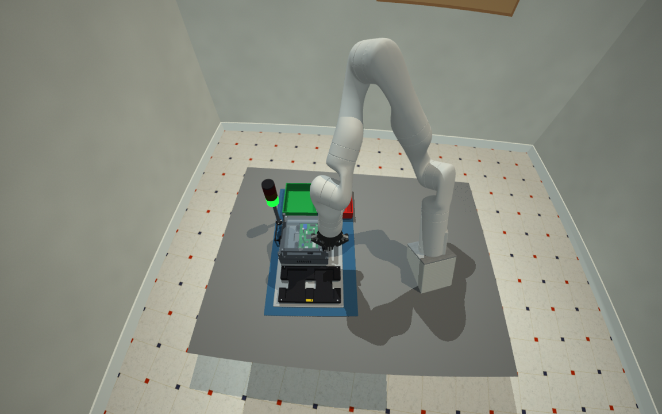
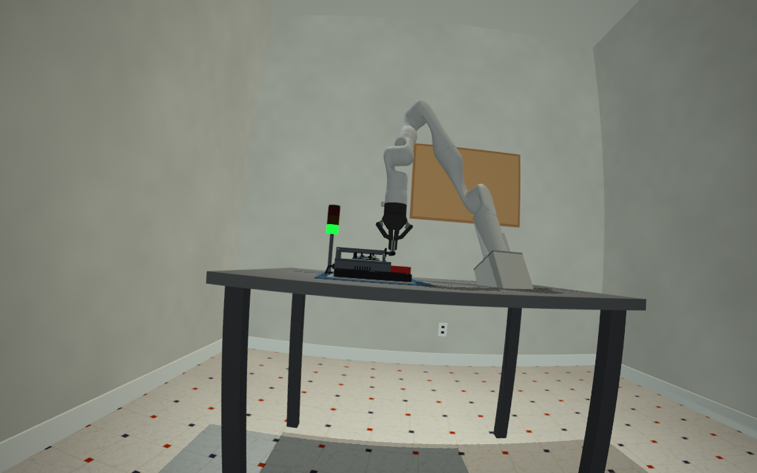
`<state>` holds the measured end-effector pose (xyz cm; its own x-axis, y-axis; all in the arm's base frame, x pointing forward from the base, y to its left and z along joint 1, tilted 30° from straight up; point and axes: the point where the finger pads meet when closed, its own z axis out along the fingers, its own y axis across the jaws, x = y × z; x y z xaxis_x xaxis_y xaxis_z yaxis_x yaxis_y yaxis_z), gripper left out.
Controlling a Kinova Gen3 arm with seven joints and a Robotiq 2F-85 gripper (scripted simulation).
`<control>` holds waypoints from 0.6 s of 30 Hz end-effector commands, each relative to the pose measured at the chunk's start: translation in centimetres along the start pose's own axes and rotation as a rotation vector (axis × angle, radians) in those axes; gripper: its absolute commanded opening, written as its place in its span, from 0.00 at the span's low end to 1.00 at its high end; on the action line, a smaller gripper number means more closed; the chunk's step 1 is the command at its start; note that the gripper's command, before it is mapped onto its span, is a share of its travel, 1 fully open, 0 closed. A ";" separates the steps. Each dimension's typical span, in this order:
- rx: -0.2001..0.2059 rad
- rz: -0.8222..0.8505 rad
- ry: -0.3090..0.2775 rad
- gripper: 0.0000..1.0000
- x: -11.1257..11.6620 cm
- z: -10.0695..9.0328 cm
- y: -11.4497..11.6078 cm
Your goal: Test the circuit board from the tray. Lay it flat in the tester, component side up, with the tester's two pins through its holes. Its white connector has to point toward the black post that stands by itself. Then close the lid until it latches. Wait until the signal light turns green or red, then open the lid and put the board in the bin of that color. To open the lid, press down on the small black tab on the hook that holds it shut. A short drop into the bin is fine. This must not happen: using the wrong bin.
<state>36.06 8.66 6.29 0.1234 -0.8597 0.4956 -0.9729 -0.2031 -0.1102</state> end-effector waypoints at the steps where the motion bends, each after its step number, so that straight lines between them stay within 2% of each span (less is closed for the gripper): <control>1: 0.001 0.000 -0.001 0.00 0.0 0.0 0.0; 18: 0.001 0.000 -0.001 0.00 0.0 0.1 0.0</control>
<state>36.10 8.60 6.17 0.1234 -0.8598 0.4954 -0.9729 -0.2033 -0.1104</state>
